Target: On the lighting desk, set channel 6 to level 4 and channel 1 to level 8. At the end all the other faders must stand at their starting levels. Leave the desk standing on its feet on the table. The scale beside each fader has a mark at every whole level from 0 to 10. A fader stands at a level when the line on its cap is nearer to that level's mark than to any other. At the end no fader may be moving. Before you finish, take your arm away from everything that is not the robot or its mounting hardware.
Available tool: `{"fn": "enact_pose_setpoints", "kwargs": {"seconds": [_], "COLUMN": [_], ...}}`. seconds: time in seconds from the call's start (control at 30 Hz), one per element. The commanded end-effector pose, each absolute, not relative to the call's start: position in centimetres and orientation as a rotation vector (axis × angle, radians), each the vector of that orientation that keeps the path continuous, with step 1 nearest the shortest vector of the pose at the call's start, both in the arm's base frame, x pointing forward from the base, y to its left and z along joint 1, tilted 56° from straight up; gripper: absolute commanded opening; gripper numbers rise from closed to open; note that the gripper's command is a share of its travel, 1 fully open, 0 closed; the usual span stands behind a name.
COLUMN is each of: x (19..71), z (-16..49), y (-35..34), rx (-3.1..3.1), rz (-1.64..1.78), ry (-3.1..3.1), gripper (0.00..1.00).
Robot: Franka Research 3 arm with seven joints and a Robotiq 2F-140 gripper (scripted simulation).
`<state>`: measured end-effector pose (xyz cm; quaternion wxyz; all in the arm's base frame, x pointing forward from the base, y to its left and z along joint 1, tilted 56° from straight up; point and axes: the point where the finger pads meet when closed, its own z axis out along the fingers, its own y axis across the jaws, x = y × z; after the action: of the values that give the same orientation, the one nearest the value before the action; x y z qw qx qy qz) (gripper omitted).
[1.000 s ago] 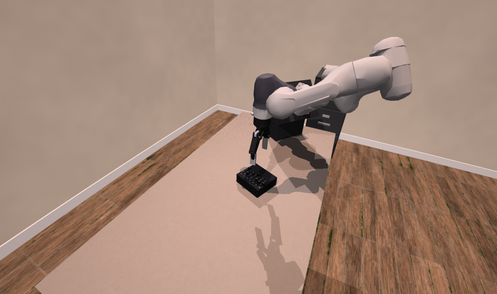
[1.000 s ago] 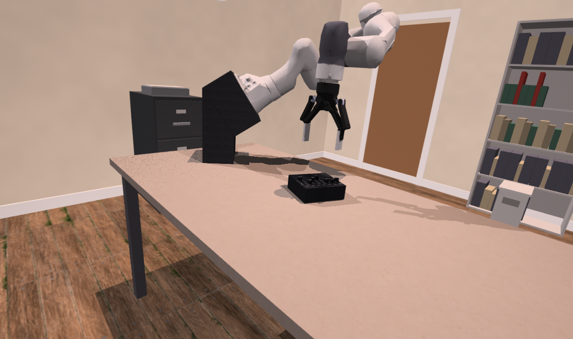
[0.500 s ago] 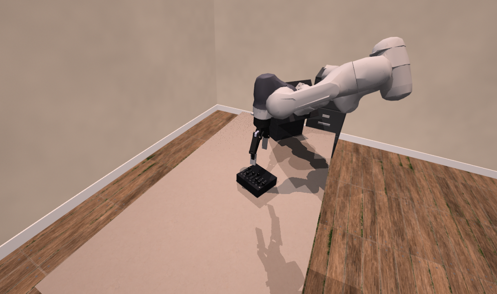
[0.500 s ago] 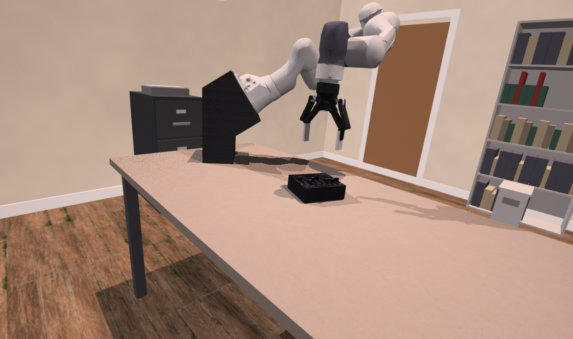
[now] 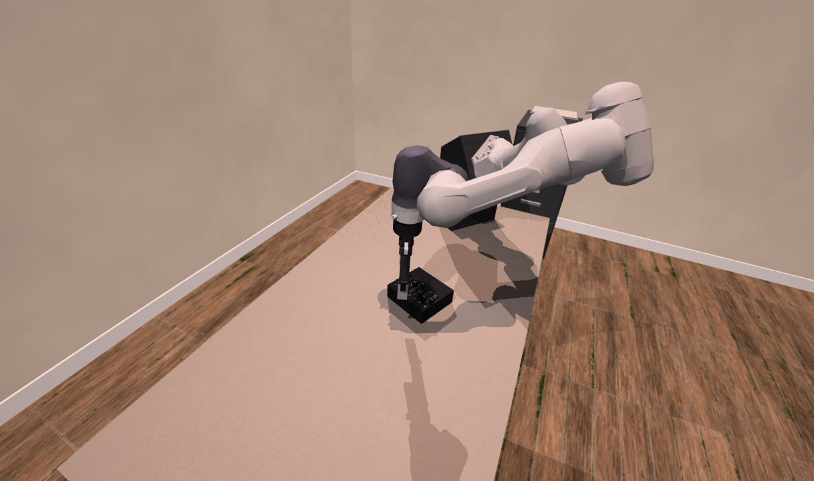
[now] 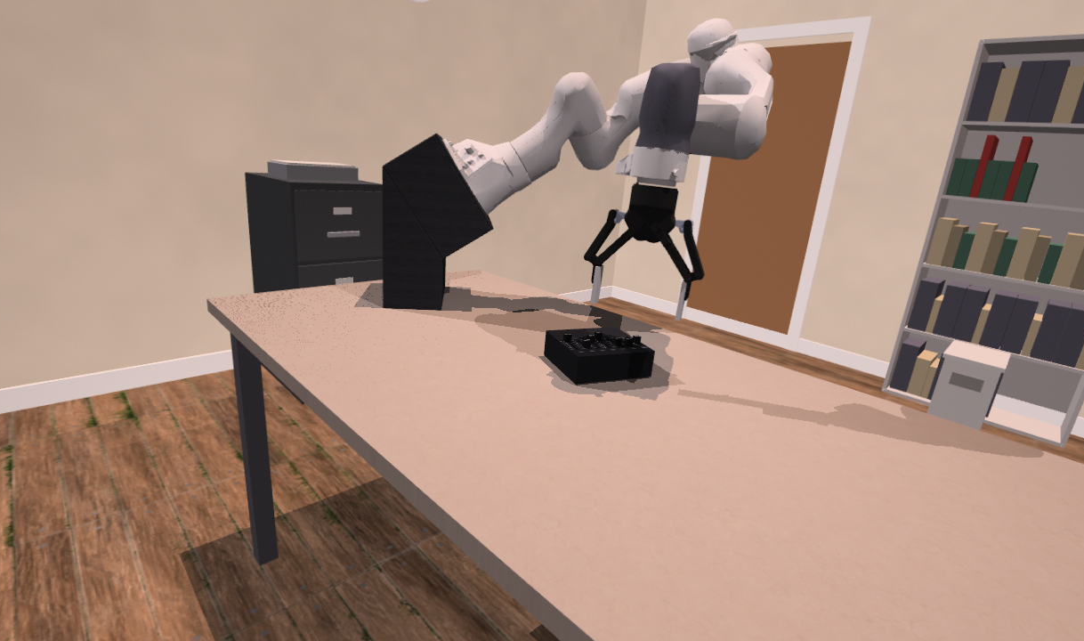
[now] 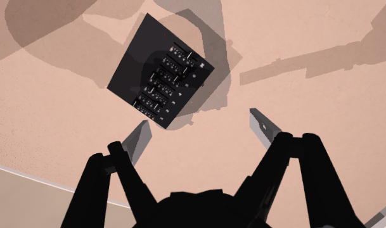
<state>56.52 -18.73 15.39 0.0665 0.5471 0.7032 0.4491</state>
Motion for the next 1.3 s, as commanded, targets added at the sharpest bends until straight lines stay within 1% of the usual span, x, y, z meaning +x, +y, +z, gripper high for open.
{"fn": "enact_pose_setpoints", "kwargs": {"seconds": [0.0,0.8,1.27], "x": [58.56,58.59,58.59], "z": [15.2,15.2,15.2], "y": [-19.13,-19.13,-19.13], "rx": [1.286,0.527,0.485], "rz": [1.286,1.085,1.073], "ry": [2.22,2.291,2.286], "gripper": [1.0,1.0,1.0]}}
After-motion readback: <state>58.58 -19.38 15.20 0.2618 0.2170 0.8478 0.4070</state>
